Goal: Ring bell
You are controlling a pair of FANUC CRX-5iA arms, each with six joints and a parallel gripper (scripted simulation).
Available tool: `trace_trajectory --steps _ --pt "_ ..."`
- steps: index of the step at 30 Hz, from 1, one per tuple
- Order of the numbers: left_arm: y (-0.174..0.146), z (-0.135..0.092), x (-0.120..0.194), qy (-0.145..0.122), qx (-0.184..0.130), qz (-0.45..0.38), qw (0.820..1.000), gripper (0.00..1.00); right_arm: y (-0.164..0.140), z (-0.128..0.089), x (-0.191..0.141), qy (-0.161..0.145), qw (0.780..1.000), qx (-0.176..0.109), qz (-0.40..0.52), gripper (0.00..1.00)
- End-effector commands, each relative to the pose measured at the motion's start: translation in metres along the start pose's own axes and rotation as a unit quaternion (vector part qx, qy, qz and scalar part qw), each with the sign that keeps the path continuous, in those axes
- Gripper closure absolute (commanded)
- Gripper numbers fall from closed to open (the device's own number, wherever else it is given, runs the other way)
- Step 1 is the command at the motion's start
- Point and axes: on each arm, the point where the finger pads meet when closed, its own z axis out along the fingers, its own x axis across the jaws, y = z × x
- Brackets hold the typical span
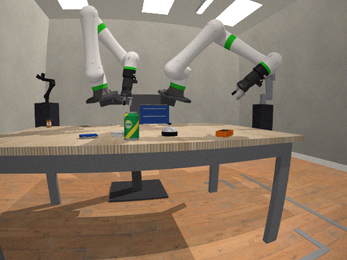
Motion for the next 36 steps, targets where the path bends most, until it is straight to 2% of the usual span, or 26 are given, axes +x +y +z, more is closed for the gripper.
trace_trajectory --steps 1,23,36 --pt "0.001 -0.001 0.000 0.001 0.000 0.000 1.000 0.00 0.000 0.000 0.000 0.001 1.000 0.000 0.000 0.00" --pt "-0.002 -0.003 -0.001 0.003 0.001 -0.007 1.000 0.00 0.000 0.000 0.000 0.001 1.000 0.000 0.000 0.00" --pt "-0.035 -0.028 -0.025 0.039 0.005 -0.121 0.992 0.00 0.000 0.000 0.000 0.001 1.000 0.000 0.000 0.00"
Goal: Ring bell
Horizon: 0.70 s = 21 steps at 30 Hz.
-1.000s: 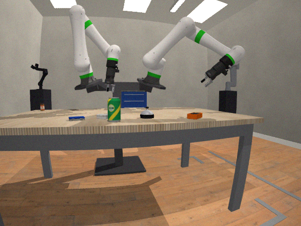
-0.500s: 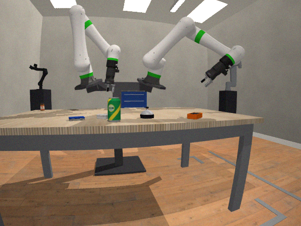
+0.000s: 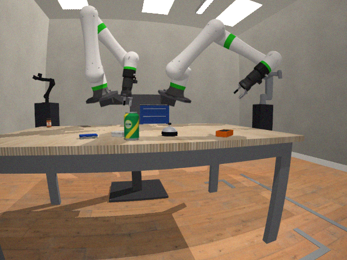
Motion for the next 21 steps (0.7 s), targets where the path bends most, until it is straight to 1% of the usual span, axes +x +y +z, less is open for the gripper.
trace_trajectory --steps 1,4,6,10,13,15,18,21 --pt "-0.016 -0.013 -0.008 0.017 0.002 -0.051 0.999 0.00 0.000 0.000 0.000 0.001 1.000 0.000 0.000 0.00" --pt "-0.037 -0.027 -0.019 0.037 0.002 -0.118 0.992 0.00 0.000 0.000 0.000 0.001 1.000 0.000 0.000 0.00" --pt "-0.052 -0.037 -0.029 0.053 0.001 -0.169 0.984 0.00 0.000 0.000 0.000 0.001 1.000 0.000 0.000 0.00" --pt "-0.078 -0.054 -0.048 0.079 -0.002 -0.258 0.963 0.00 0.000 0.000 0.000 0.001 1.000 0.000 0.000 0.00" --pt "-0.097 -0.066 -0.063 0.098 -0.005 -0.323 0.941 0.00 0.000 0.000 0.000 0.001 1.000 0.000 0.000 0.00" --pt "-0.097 -0.066 -0.063 0.098 -0.005 -0.323 0.941 0.00 0.000 0.000 0.000 0.001 1.000 0.000 0.000 0.00" --pt "-0.122 -0.082 -0.086 0.125 -0.012 -0.415 0.901 0.00 0.000 0.000 0.000 0.001 1.000 0.000 0.000 0.00" --pt "-0.137 -0.092 -0.102 0.141 -0.018 -0.471 0.871 0.00 0.000 0.000 0.000 0.001 1.000 0.000 0.000 0.00"
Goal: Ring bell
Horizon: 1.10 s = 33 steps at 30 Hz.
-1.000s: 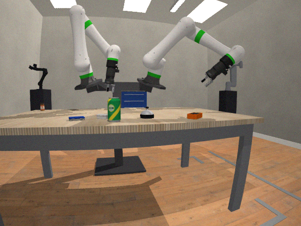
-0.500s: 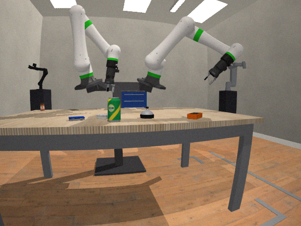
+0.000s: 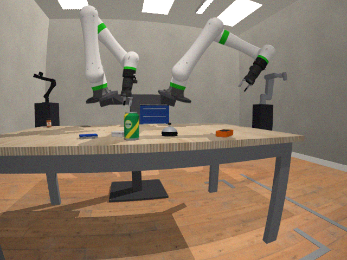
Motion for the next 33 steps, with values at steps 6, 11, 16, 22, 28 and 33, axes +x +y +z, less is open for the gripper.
trace_trajectory --steps 6,11,16,22,28,33 --pt "-0.073 -0.042 0.006 0.060 -0.020 -0.224 0.973 0.00 0.000 0.000 0.000 0.001 1.000 0.000 0.000 0.00" --pt "-0.095 -0.053 0.004 0.075 -0.028 -0.290 0.954 0.00 0.000 0.000 0.000 0.001 1.000 0.000 0.000 0.00" --pt "-0.140 -0.076 -0.001 0.106 -0.047 -0.423 0.899 0.00 0.000 0.000 0.000 0.001 1.000 0.000 0.000 0.00" --pt "-0.182 -0.095 -0.011 0.133 -0.068 -0.541 0.828 0.00 0.000 0.000 0.000 0.001 1.000 0.000 0.000 0.00" --pt "-0.209 -0.108 -0.020 0.149 -0.083 -0.614 0.770 0.00 0.000 0.000 0.000 0.001 1.000 0.000 0.000 0.00" --pt "-0.242 -0.123 -0.033 0.168 -0.103 -0.698 0.689 0.00 0.000 0.000 0.000 0.001 1.000 0.000 0.000 0.00"
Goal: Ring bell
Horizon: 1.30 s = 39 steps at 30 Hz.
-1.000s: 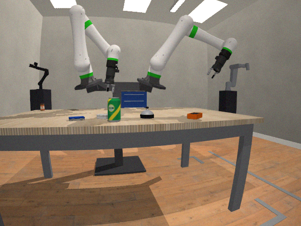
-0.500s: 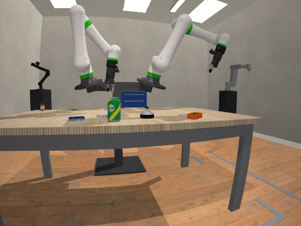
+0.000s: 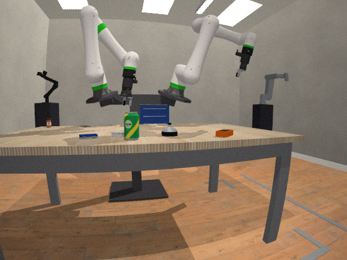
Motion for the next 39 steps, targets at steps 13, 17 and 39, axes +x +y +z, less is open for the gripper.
trace_trajectory --steps 13,17,39 --pt "-0.022 -0.028 0.053 0.034 -0.038 -0.192 0.980 0.00 0.000 0.000 0.000 0.001 1.000 0.000 0.000 0.00" --pt "-0.023 -0.029 0.055 0.036 -0.039 -0.199 0.979 0.00 0.000 0.000 0.000 0.001 1.000 0.000 0.000 0.00" --pt "-0.023 -0.029 0.055 0.036 -0.039 -0.199 0.979 0.00 -0.019 -0.045 0.118 0.017 0.993 0.023 -0.113 0.00"
